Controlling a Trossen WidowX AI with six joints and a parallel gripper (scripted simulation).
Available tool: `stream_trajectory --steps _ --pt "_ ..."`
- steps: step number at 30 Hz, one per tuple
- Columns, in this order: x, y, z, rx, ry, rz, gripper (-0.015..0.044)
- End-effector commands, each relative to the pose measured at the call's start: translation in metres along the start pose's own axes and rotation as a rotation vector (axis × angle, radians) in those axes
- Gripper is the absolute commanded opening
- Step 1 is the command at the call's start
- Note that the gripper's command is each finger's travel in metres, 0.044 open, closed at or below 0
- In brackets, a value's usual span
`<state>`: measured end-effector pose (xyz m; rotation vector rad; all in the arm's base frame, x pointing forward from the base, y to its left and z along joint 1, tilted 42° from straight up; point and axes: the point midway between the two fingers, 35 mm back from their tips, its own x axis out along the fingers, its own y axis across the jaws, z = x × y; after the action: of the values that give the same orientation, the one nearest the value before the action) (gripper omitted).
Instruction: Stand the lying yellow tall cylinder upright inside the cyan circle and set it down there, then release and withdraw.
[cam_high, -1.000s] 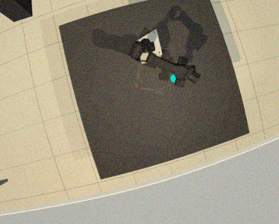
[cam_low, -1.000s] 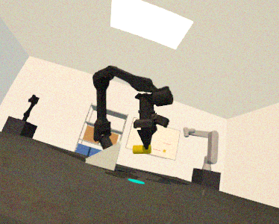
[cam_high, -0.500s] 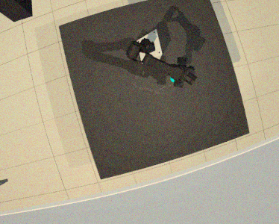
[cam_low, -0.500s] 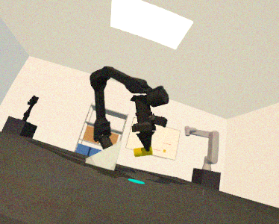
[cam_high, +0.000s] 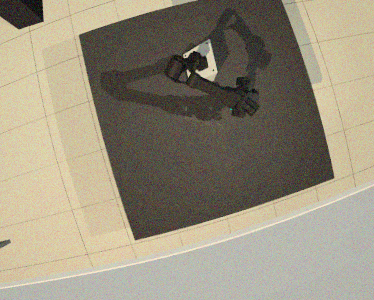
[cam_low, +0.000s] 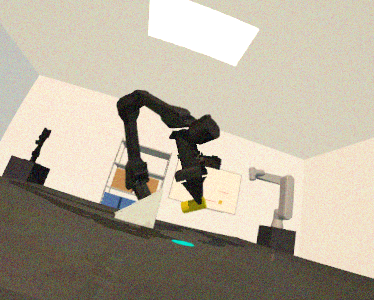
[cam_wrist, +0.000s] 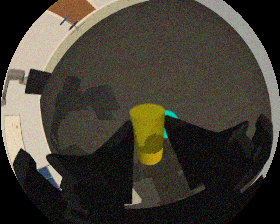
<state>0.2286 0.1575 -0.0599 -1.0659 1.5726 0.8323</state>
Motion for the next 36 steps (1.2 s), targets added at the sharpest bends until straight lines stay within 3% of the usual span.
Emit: stream_trajectory --steps 1,36 --pt "-0.0020 -0.0006 0.0011 -0.002 -0.037 0.006 0.0105" --pt "0.0005 -0.0034 -0.0002 -0.022 -0.297 0.055 0.0105"
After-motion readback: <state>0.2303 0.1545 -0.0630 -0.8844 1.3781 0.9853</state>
